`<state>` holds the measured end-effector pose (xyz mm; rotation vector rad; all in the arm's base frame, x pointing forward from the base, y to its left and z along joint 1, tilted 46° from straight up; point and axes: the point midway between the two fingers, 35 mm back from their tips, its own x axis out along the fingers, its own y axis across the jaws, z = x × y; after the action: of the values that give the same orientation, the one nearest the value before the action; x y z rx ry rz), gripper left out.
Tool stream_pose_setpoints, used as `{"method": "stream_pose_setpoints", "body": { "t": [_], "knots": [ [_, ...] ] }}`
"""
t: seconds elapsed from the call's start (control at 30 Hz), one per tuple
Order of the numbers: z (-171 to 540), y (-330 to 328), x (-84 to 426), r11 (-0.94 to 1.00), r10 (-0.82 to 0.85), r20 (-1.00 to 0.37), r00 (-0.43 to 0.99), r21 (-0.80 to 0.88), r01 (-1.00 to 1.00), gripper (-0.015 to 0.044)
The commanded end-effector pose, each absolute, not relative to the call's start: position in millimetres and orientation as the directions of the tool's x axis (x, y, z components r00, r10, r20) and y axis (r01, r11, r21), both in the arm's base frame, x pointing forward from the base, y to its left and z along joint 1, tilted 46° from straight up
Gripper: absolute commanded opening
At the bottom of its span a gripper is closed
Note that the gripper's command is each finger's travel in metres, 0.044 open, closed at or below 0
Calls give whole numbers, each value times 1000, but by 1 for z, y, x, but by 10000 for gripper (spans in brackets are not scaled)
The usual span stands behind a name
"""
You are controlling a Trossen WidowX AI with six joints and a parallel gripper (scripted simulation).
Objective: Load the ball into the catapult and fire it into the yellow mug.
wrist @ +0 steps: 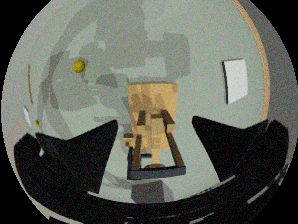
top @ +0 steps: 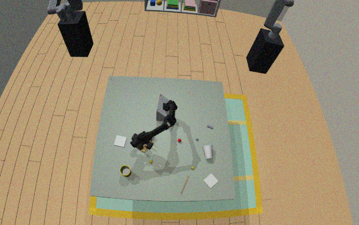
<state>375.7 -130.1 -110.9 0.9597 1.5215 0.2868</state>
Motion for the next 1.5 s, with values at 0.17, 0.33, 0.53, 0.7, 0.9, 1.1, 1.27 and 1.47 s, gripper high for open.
{"method": "stream_pose_setpoints", "body": {
  "t": [0.17, 0.33, 0.53, 0.7, 0.9, 1.1, 1.27, 1.47],
  "knots": [
    [-123, -118, 376, 617, 706, -701, 96, 676, 402, 440],
    [-128, -112, 376, 617, 707, -701, 96, 677, 402, 440],
    [-135, -105, 377, 616, 707, -700, 96, 677, 402, 440],
    [-137, -102, 377, 616, 708, -700, 96, 678, 402, 440],
    [-135, -104, 378, 621, 704, -703, 96, 676, 396, 309],
    [-135, -104, 378, 621, 704, -703, 96, 676, 396, 151],
    [-135, -104, 378, 621, 704, -703, 96, 676, 396, 118],
    [-103, -138, 373, 623, 702, -705, 95, 674, 398, 0]
  ]
}}
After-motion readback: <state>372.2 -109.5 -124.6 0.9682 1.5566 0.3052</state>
